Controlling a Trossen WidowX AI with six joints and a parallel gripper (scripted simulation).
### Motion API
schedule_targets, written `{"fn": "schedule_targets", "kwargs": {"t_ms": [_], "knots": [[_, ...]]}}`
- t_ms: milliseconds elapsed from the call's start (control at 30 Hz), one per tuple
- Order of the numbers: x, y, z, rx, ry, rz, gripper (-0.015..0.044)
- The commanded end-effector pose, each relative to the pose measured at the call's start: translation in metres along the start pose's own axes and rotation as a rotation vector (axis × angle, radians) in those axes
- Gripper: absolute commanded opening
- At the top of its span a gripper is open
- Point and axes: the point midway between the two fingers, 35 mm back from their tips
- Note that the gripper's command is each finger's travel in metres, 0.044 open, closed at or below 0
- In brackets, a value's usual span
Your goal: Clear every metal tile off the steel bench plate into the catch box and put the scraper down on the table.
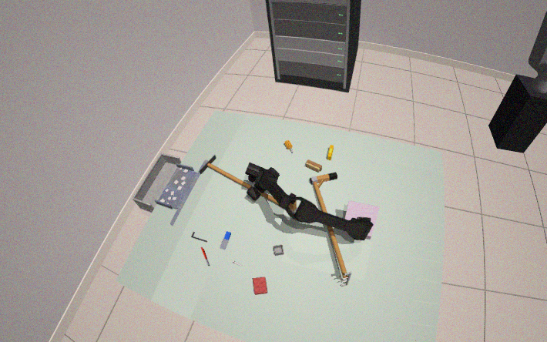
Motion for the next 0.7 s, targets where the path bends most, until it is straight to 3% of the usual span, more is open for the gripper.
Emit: {"fn": "schedule_targets", "kwargs": {"t_ms": [0, 667], "knots": [[0.009, 0.002, -0.003, 0.003, -0.002, 0.006, 0.0], [0.016, -0.003, 0.008, -0.001, 0.001, -0.003, 0.0]]}}
Point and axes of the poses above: the point midway between the two fingers, 35 mm back from their tips, its own z axis back along the fingers, its own x axis across the jaws, y = z × x, and after that the axes turned 12 degrees about -z, right-handed
